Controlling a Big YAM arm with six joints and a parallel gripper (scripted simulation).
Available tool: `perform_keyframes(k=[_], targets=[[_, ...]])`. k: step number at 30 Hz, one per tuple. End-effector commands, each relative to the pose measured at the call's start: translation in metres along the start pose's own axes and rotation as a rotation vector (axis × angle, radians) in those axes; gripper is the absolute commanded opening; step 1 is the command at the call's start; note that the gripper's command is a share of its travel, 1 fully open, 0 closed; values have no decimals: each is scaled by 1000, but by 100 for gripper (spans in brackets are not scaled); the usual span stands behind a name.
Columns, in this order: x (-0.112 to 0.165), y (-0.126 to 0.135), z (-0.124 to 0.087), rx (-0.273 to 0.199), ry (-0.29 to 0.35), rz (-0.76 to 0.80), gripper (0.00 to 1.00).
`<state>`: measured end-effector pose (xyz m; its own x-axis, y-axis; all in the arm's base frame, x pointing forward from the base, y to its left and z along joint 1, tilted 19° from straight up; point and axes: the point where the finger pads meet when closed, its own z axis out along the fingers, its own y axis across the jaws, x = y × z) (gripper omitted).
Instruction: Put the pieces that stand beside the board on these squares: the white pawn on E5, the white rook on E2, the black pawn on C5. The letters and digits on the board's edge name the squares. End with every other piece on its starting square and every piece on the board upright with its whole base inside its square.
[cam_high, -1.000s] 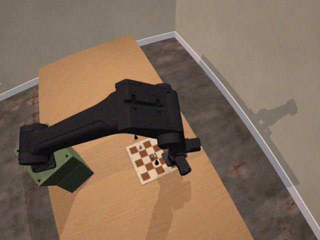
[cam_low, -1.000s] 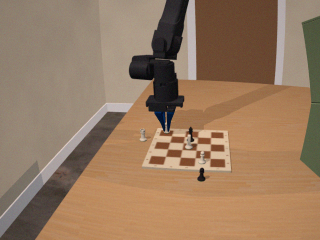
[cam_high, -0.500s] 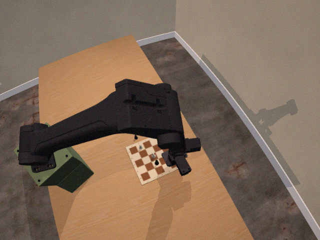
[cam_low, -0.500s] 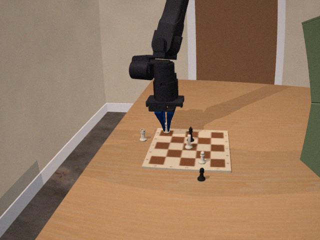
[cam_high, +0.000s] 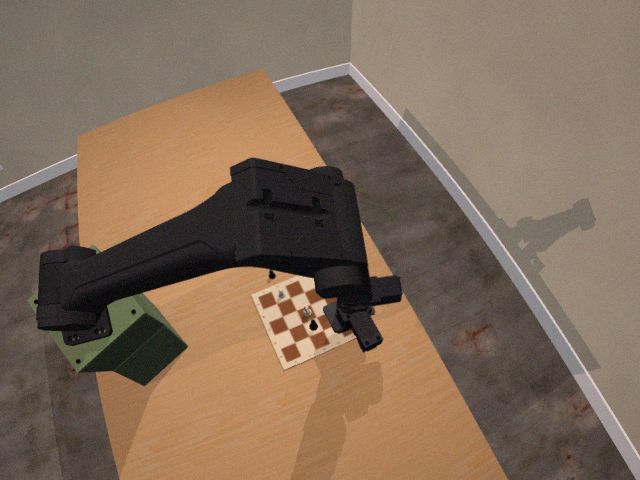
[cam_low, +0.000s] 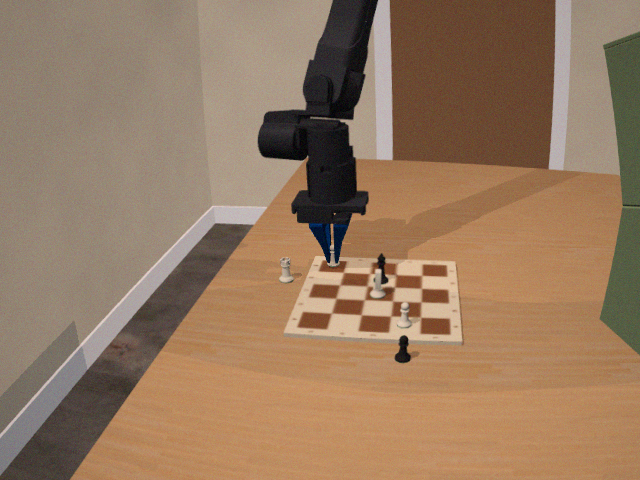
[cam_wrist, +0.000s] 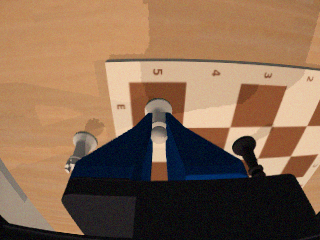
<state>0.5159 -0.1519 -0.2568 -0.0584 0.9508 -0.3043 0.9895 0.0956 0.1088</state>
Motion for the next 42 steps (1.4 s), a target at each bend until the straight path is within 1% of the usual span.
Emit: perform_keyframes(k=[1, 36, 37, 42], targets=[[2, 23, -8, -35, -9, -25, 0], [2, 21, -6, -32, -8, -25, 0], [1, 24, -8, -38, -10, -23, 0], [1, 20, -3, -33, -8, -22, 0]])
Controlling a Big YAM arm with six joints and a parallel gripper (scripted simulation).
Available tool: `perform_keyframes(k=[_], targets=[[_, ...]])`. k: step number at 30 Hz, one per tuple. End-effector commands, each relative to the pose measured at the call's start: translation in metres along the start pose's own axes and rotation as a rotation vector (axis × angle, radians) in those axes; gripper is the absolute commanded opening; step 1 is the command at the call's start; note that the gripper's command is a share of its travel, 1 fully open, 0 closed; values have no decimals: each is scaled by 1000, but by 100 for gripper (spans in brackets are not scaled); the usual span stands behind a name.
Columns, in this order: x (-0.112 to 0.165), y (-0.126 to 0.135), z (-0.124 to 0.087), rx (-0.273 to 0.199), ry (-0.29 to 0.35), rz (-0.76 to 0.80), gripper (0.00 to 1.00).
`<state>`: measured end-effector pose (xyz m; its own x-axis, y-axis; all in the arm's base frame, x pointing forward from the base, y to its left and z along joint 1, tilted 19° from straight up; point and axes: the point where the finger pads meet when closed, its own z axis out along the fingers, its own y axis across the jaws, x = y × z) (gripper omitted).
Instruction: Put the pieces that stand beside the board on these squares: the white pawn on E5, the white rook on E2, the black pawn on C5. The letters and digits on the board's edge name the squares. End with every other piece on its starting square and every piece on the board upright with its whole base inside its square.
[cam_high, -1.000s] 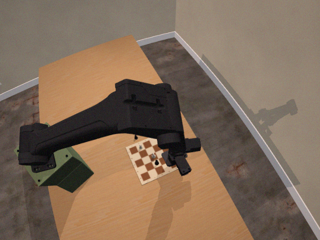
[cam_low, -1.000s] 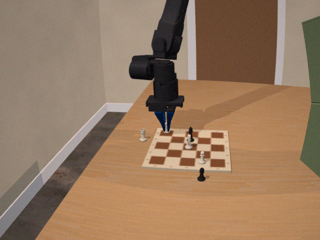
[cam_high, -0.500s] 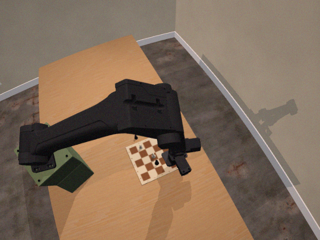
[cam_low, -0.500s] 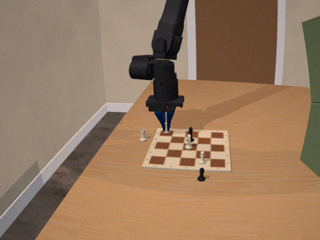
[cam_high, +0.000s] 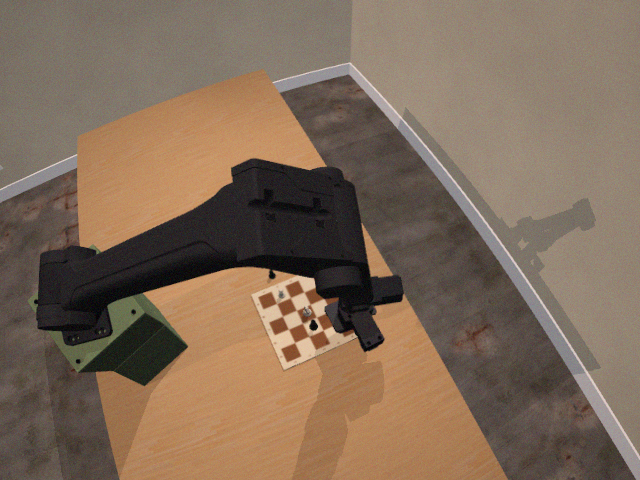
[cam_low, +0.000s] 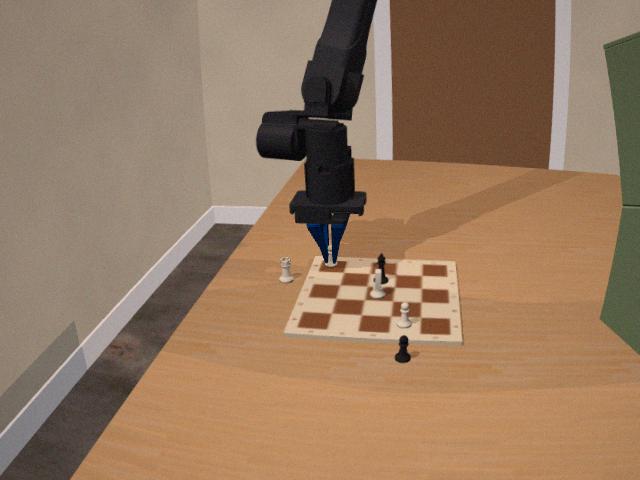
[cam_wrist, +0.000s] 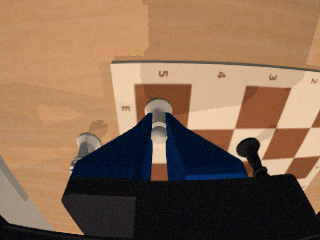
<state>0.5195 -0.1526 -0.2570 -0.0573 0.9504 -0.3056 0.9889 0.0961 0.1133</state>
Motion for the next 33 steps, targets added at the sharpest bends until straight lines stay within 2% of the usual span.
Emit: perform_keyframes(k=[1, 33], targets=[[1, 18, -5, -33, -8, -21, 0], [-4, 23, -7, -45, -13, -13, 0]])
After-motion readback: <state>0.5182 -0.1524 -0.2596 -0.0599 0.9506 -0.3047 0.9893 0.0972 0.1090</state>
